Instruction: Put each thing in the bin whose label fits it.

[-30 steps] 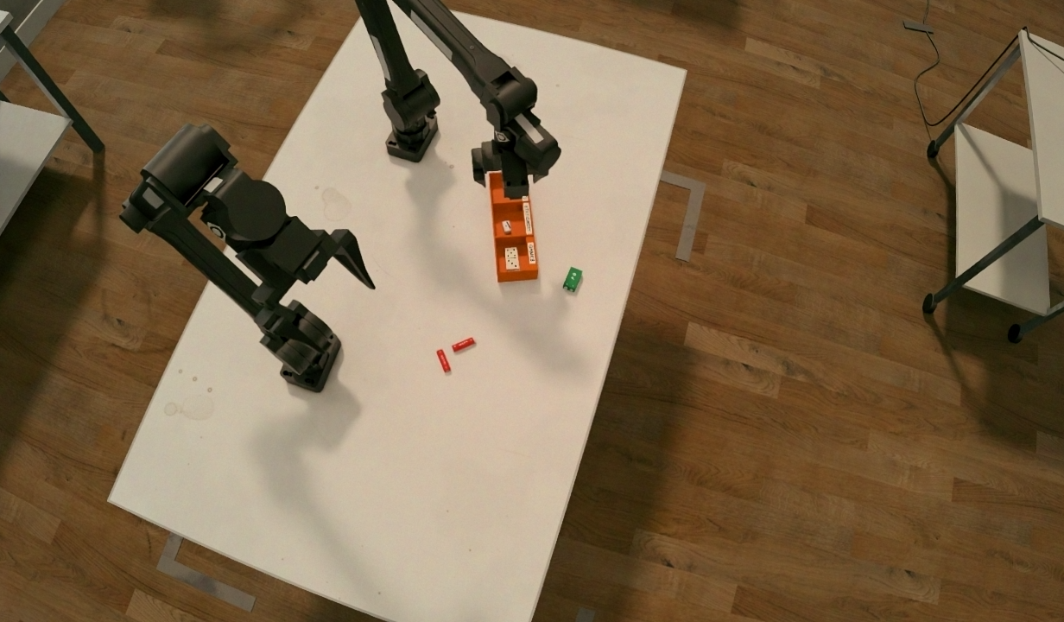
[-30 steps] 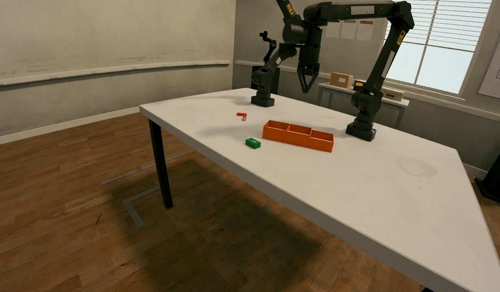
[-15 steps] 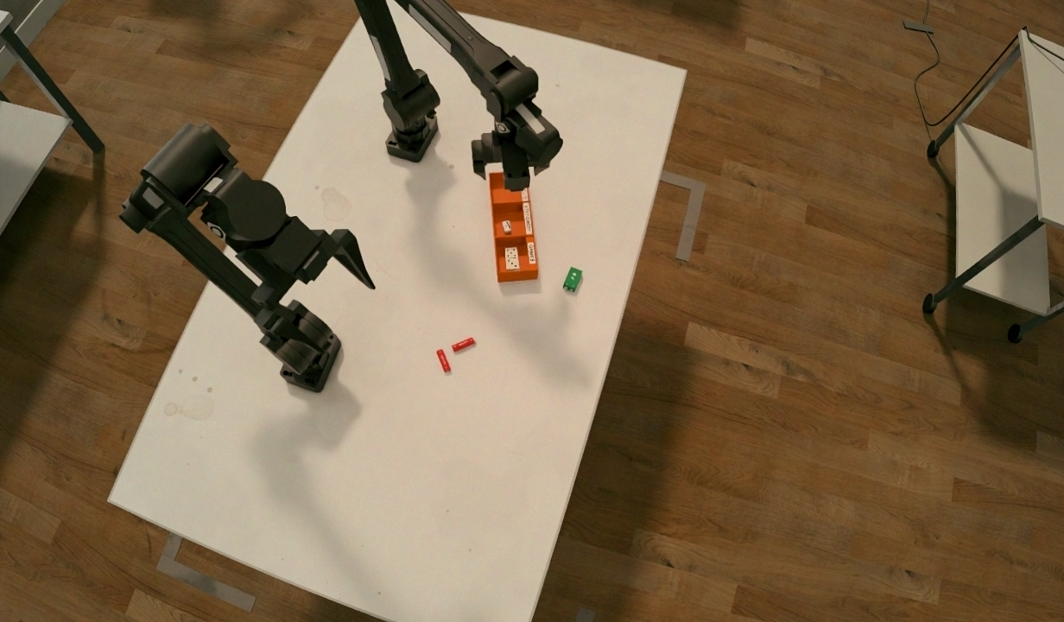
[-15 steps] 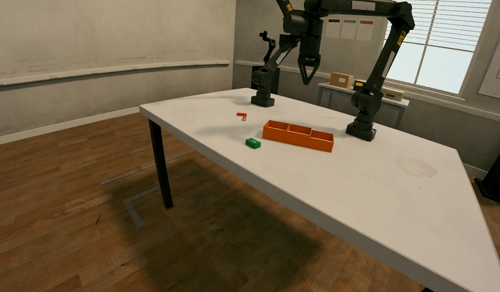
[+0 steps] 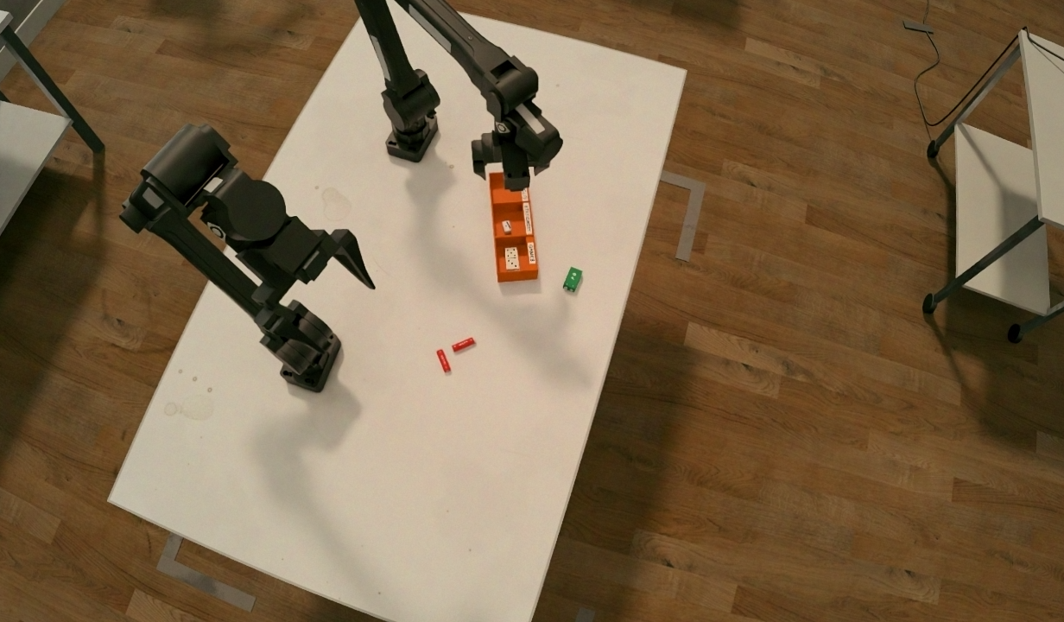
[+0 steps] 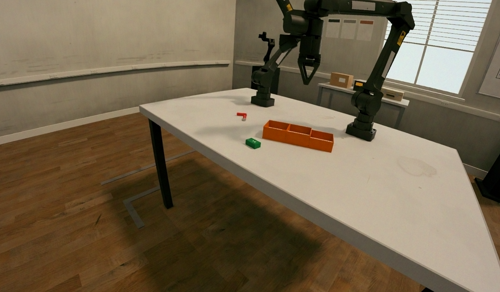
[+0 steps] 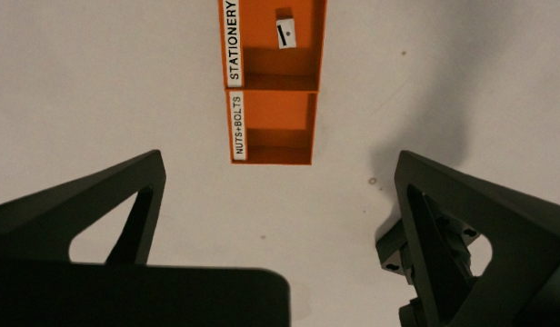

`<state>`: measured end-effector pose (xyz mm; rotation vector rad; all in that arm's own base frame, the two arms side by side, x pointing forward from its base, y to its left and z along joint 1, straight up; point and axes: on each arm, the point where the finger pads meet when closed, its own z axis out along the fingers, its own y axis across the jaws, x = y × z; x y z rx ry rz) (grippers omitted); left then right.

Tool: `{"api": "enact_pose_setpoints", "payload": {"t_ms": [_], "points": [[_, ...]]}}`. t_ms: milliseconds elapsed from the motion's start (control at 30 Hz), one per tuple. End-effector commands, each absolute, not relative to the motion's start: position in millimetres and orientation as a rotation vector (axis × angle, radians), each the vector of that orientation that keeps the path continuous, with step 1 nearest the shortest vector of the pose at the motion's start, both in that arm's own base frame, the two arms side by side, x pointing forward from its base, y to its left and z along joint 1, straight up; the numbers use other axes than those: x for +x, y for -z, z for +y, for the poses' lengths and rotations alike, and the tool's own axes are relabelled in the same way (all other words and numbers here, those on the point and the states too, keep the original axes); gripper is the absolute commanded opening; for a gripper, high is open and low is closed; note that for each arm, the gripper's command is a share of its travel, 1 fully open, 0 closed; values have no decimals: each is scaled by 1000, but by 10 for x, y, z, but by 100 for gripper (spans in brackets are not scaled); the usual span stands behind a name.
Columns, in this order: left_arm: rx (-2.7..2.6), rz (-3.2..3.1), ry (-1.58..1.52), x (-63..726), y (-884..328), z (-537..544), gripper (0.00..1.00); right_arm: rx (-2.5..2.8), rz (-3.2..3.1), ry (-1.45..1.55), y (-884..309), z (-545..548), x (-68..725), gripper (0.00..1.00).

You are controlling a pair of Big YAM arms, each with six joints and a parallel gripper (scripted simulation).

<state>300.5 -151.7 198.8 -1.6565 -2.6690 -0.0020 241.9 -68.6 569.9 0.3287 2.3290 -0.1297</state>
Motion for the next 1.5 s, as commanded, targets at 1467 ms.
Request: {"api": "enact_pose_setpoints", "payload": {"t_ms": [1467], "points": [[-1692, -2669, 0, 2966, -2019, -1538, 100, 295, 2239, 140, -6029, -634, 2350, 100]]}}
